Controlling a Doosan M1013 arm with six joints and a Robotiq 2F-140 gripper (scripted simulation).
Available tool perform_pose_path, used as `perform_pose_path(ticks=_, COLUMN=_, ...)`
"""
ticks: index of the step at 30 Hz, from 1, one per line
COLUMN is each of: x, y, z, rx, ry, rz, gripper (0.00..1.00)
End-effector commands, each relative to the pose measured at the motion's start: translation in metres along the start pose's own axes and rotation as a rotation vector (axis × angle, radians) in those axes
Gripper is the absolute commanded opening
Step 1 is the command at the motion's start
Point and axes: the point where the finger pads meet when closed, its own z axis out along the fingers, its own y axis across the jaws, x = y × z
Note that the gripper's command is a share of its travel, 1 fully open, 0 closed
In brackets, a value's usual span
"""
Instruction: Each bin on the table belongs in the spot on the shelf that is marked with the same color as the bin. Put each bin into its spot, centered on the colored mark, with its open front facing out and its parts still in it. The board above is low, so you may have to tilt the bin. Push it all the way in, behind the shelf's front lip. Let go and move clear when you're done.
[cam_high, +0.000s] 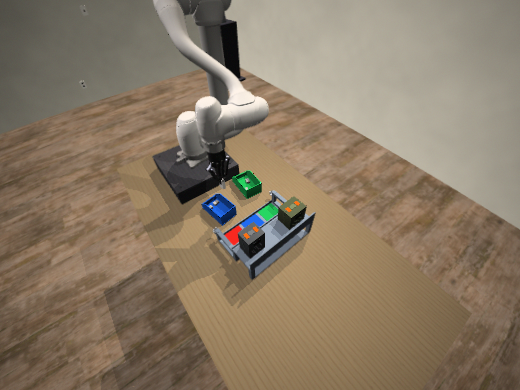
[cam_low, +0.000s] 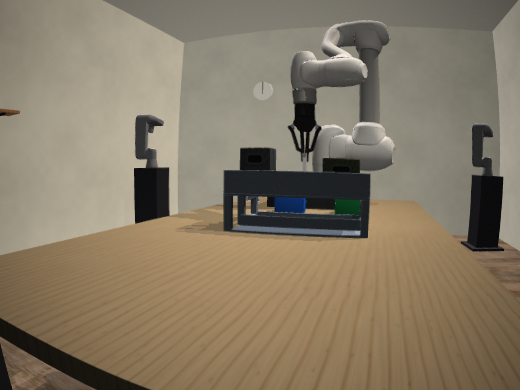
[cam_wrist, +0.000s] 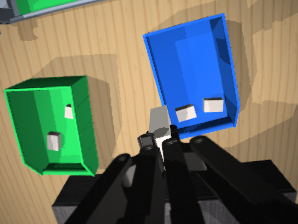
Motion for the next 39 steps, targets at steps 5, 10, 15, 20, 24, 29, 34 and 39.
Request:
perform_pose_path(ticks=5, x=0.0, y=0.0, z=0.0, rx=0.0, ry=0.0, rz=0.0, gripper=0.1)
perform_pose_path(ticks=10, x=0.0, y=0.0, z=0.0, rx=0.0, ry=0.0, rz=0.0, gripper=0.1)
perform_pose_path(ticks=15, x=0.0, y=0.0, z=0.0, rx=0.0, ry=0.0, rz=0.0, gripper=0.1)
perform_pose_path(ticks=20, x=0.0, y=0.0, z=0.0, rx=0.0, ry=0.0, rz=0.0, gripper=0.24)
perform_pose_path(ticks=24, x=0.0, y=0.0, z=0.0, rx=0.0, ry=0.0, rz=0.0, gripper=0.24)
perform_pose_path(ticks=29, x=0.0, y=0.0, z=0.0, rx=0.0, ry=0.0, rz=0.0, gripper=0.24)
perform_pose_path(ticks=34, x=0.0, y=0.0, z=0.0, rx=0.0, ry=0.0, rz=0.0, gripper=0.24)
perform_pose_path(ticks=39, x=0.0, y=0.0, z=0.0, rx=0.0, ry=0.0, rz=0.0, gripper=0.24)
